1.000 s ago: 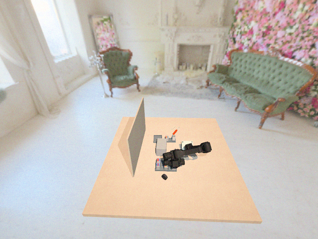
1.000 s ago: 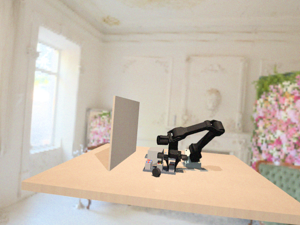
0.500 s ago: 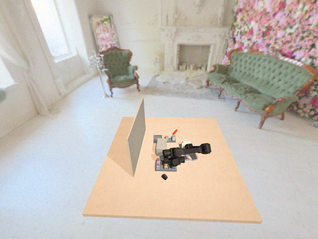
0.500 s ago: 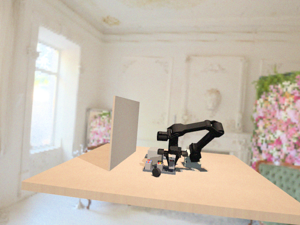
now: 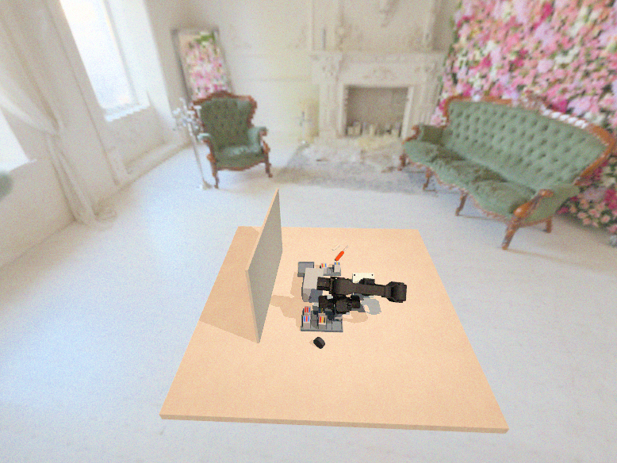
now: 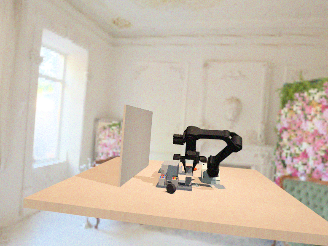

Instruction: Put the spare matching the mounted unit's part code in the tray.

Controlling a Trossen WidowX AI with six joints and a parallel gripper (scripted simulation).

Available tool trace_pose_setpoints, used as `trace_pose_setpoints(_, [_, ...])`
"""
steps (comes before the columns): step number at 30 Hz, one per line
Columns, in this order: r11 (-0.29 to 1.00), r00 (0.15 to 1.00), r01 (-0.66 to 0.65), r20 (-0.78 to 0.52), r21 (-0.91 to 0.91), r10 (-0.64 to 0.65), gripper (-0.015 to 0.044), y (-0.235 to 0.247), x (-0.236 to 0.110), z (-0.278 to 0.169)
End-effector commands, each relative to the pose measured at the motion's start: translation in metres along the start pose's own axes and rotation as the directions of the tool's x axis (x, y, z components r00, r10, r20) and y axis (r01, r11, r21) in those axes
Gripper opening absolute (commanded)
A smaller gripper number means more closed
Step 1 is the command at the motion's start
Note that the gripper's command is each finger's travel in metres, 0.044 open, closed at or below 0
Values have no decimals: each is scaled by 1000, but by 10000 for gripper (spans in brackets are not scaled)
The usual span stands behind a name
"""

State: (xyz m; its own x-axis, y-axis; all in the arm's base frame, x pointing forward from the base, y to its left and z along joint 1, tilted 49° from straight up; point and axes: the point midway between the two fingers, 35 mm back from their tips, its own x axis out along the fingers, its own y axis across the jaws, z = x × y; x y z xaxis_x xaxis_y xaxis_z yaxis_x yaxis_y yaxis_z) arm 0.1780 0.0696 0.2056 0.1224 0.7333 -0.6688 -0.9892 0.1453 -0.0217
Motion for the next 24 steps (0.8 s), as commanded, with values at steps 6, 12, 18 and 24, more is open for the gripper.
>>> trace_pose_setpoints(6, [1000,1000,-2,5,8,2,0,-2,-6,6])
trace_pose_setpoints(12, [1000,1000,-1,3,9,1,0,-8,-9,5])
trace_pose_setpoints(18, [1000,1000,6,-11,7,-6,0,-31,-14,-5])
trace_pose_setpoints(24, [1000,1000,13,-27,8,-12,0,-55,-21,-21])
